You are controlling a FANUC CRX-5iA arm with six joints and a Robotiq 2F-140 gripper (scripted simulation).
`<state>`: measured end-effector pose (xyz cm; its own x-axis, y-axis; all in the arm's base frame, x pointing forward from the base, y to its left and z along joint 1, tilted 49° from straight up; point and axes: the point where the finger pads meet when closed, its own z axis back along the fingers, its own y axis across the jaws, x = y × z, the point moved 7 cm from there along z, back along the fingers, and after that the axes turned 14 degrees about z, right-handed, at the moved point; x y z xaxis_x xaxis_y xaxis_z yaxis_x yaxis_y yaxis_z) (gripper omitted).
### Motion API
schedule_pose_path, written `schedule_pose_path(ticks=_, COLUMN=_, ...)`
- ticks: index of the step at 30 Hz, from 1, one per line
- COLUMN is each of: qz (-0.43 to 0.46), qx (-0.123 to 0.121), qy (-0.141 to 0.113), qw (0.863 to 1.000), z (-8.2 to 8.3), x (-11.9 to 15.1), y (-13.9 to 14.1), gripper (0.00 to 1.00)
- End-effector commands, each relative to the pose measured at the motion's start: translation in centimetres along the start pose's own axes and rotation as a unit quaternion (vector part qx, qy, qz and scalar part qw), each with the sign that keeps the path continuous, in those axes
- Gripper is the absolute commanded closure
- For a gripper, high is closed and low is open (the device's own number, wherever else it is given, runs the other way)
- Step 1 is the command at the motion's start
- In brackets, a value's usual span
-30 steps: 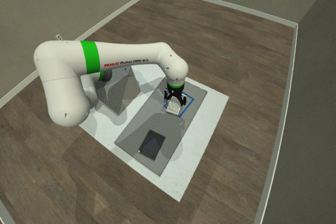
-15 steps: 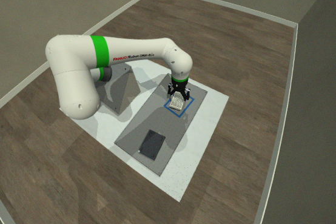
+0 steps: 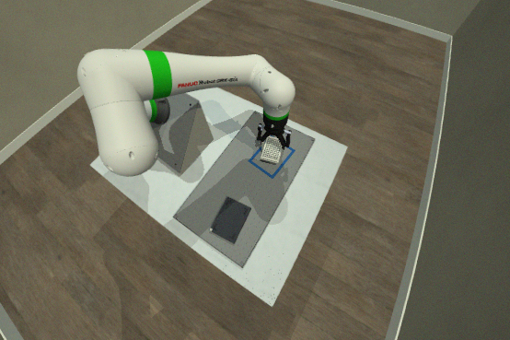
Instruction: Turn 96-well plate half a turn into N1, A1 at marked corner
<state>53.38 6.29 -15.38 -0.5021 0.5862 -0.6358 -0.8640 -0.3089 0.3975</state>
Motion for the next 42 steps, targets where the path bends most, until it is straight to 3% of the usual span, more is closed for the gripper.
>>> schedule_pose_path(ticks=1, qz=0.002, qx=0.0, qy=0.0, qw=1.0, z=0.03, x=0.0, y=-0.02, gripper=1.0)
schedule_pose_path(ticks=42, qz=0.002, qx=0.0, qy=0.0, qw=1.0, z=-0.57, x=0.0, y=-0.02, gripper=1.0)
